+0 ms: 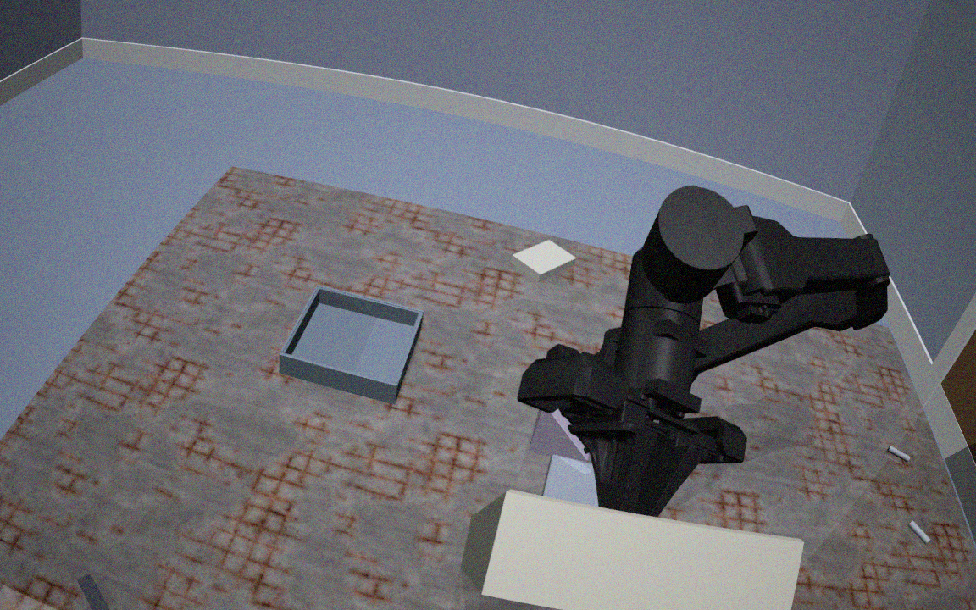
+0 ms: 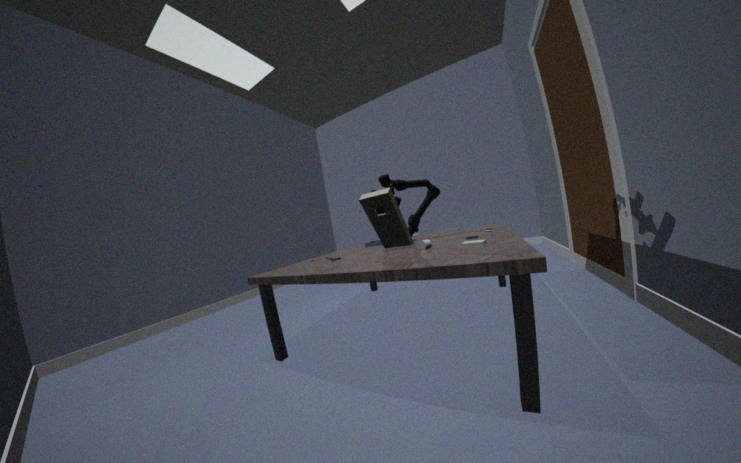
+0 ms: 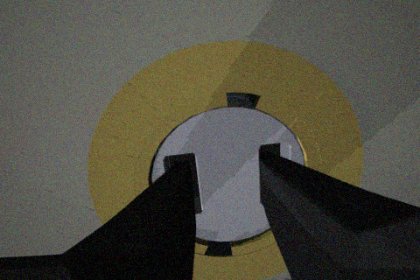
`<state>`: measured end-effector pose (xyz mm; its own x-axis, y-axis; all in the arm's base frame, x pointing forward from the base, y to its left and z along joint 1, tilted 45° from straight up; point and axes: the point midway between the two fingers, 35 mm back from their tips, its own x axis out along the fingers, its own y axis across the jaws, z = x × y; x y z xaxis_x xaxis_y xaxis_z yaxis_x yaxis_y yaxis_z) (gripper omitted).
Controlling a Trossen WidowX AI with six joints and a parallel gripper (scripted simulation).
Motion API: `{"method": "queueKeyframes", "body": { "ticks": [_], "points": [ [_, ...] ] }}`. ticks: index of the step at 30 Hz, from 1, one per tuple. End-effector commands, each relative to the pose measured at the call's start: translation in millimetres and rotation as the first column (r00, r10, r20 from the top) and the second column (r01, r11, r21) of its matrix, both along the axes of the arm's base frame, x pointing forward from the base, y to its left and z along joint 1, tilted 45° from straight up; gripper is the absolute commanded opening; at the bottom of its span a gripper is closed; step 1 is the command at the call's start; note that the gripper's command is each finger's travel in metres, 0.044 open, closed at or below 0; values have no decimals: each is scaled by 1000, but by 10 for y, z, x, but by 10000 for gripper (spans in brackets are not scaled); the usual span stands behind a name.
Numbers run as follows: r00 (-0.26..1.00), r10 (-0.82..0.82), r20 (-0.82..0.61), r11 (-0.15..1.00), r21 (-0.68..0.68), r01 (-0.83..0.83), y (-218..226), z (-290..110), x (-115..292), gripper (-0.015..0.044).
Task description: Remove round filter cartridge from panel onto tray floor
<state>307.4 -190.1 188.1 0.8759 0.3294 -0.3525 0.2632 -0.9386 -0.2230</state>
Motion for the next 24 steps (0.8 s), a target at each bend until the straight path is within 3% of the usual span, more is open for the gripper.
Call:
{"method": "queueKeyframes", "body": {
  "ticks": [1,4,17,24],
  "points": [
    [1000,3,-8,1000,1,-3,18,-29,39,102],
    [1000,3,-8,1000,1,-3,19,-30,42,102],
    [1000,1,1,1000,-3,-1,1,-4,6,0],
    [995,80,54,981,-179,-69,20,-29,45,0]
  ]
}}
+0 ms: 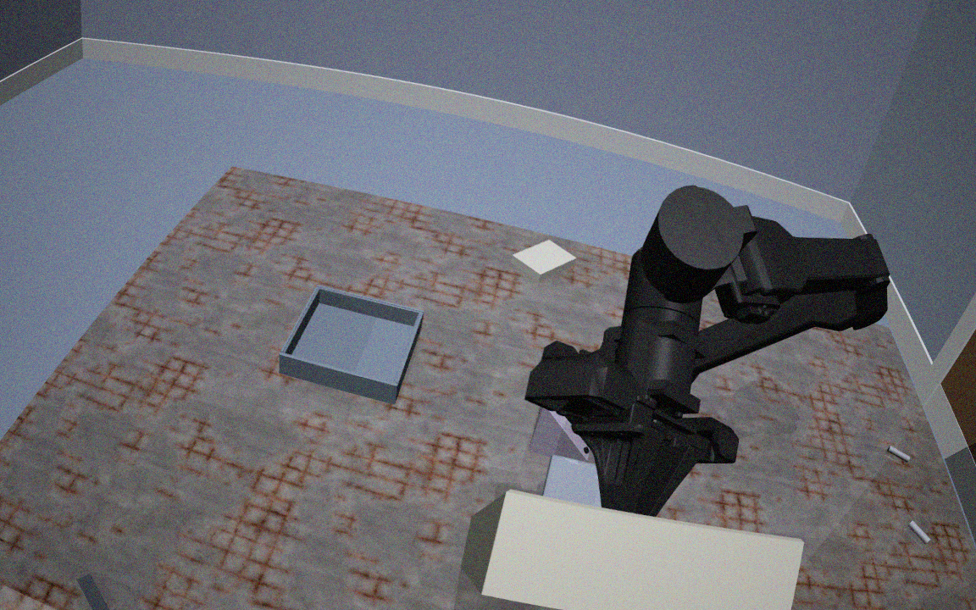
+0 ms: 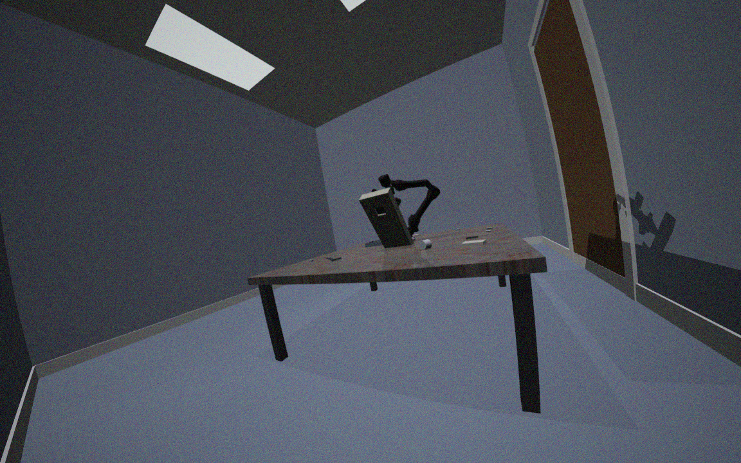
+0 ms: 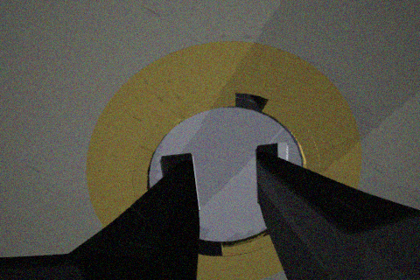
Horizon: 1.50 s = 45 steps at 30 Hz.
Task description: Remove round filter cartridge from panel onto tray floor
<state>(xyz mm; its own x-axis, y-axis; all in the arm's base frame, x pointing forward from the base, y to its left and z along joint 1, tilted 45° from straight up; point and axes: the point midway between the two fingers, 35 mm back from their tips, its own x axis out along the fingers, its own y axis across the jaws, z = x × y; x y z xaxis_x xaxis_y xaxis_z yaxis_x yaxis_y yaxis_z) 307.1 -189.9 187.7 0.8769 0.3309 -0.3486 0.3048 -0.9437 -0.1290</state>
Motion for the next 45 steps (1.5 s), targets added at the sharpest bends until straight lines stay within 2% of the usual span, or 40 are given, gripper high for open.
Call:
{"method": "queueKeyframes", "body": {
  "ticks": [1,9,18,29,39,45],
  "points": [
    [998,50,30,992,-119,-46,19,-28,51,0],
    [982,163,94,927,-355,-120,25,-34,64,0],
    [944,303,131,779,-604,-166,30,-38,76,0],
    [874,471,117,511,-844,-163,35,-43,89,0],
    [800,598,53,227,-968,-106,39,-48,101,0],
    [828,555,82,334,-933,-132,43,-52,110,0]
  ]
}}
